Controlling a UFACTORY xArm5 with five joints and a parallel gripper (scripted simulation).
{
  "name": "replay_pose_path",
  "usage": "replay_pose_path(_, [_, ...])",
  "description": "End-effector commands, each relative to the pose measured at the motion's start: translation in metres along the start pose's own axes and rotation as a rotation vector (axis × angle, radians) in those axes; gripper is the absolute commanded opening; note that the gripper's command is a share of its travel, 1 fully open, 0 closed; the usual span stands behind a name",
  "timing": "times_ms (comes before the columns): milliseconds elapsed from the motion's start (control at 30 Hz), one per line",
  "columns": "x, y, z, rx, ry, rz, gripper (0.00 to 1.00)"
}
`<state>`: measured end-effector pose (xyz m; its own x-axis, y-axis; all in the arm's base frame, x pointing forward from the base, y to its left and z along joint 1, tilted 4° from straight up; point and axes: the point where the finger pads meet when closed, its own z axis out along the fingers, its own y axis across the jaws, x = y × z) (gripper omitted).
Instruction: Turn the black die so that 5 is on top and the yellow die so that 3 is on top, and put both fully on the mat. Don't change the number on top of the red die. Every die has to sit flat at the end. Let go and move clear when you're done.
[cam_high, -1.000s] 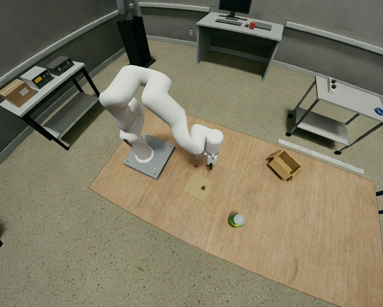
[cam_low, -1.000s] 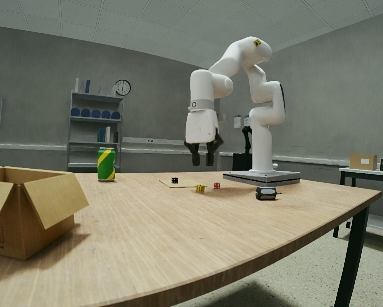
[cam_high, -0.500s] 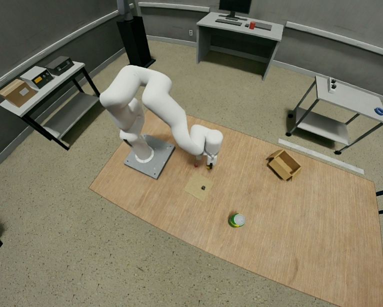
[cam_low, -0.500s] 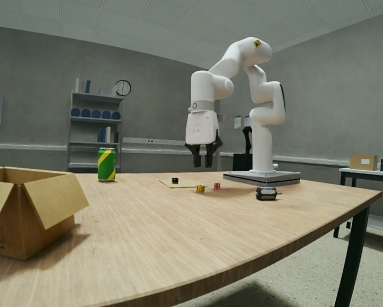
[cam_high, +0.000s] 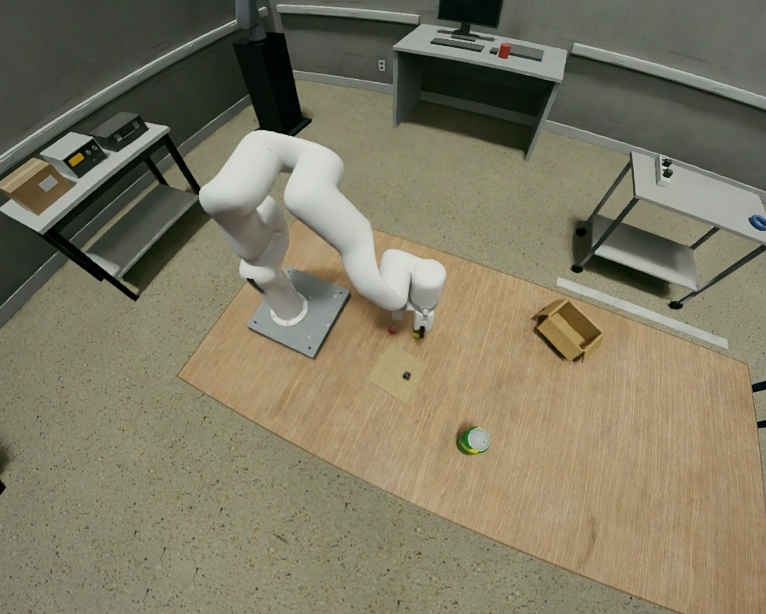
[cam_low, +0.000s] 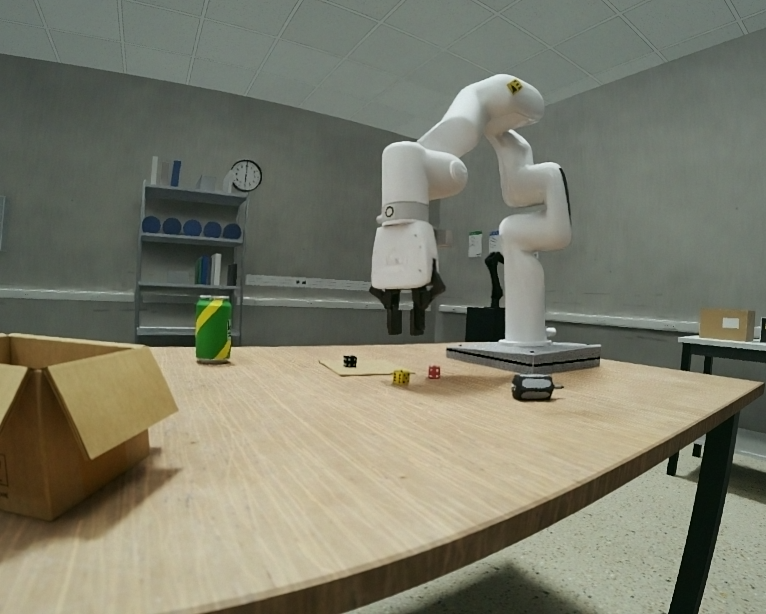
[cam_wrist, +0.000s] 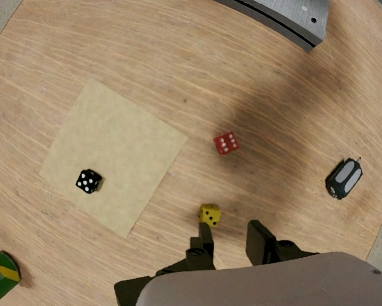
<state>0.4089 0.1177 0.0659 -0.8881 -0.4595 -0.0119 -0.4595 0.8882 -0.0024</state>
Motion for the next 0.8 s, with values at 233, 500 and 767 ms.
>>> replay_pose_path(233, [-0.001,0.000,0.000,0.001,-0.004,0.000,0.36])
replay_pose_path(500, [-0.001,-0.001,0.006,0.001,-0.004,0.000,0.36])
replay_pose_path(767, [-0.001,-0.001,0.014,0.001,-0.004,0.000,0.36])
